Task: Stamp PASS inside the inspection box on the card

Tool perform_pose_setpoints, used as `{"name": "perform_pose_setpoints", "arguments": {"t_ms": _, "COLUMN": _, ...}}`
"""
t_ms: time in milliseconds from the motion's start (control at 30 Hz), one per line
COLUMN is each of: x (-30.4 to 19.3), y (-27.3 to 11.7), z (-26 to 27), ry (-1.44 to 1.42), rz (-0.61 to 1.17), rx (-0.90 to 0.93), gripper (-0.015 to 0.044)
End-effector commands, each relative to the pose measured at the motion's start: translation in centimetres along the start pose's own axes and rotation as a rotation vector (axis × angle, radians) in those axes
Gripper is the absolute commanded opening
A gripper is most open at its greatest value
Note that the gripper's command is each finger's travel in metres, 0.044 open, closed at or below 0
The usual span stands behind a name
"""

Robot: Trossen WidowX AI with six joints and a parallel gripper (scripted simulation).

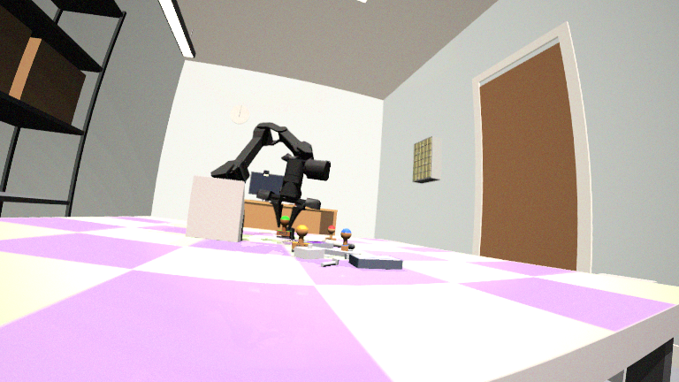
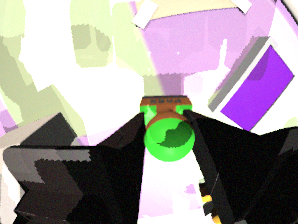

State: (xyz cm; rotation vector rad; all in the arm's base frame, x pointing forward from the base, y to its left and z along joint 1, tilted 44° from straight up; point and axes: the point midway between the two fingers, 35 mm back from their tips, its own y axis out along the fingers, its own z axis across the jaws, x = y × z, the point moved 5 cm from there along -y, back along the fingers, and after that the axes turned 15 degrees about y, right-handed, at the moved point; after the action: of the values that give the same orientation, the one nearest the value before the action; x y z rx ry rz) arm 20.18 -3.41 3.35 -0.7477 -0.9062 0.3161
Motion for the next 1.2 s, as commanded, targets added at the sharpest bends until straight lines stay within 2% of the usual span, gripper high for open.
{"name": "perform_pose_setpoints", "arguments": {"t_ms": 0, "x": -0.1, "y": 0.8, "z": 0.2, "ry": 0.009, "rz": -0.006, "rx": 0.009, "gripper": 0.0000}}
{"name": "perform_pose_setpoints", "arguments": {"t_ms": 267, "x": -0.1, "y": 1.5, "z": 0.2, "ry": 0.008, "rz": -0.007, "rx": 0.011, "gripper": 0.0000}}
{"name": "perform_pose_setpoints", "arguments": {"t_ms": 600, "x": 0.0, "y": 1.2, "z": 0.1, "ry": 0.000, "rz": -0.002, "rx": 0.005, "gripper": 0.0263}}
{"name": "perform_pose_setpoints", "arguments": {"t_ms": 733, "x": 0.0, "y": 0.2, "z": -0.1, "ry": 0.002, "rz": 0.001, "rx": 0.002, "gripper": 0.0268}}
{"name": "perform_pose_setpoints", "arguments": {"t_ms": 900, "x": -0.2, "y": -8.0, "z": 0.3, "ry": 0.010, "rz": 0.004, "rx": 0.003, "gripper": 0.0268}}
{"name": "perform_pose_setpoints", "arguments": {"t_ms": 1000, "x": -0.3, "y": -10.2, "z": 1.0, "ry": 0.010, "rz": -0.002, "rx": 0.009, "gripper": 0.0268}}
{"name": "perform_pose_setpoints", "arguments": {"t_ms": 1167, "x": -0.3, "y": -10.5, "z": 1.1, "ry": 0.010, "rz": -0.003, "rx": 0.010, "gripper": 0.0268}}
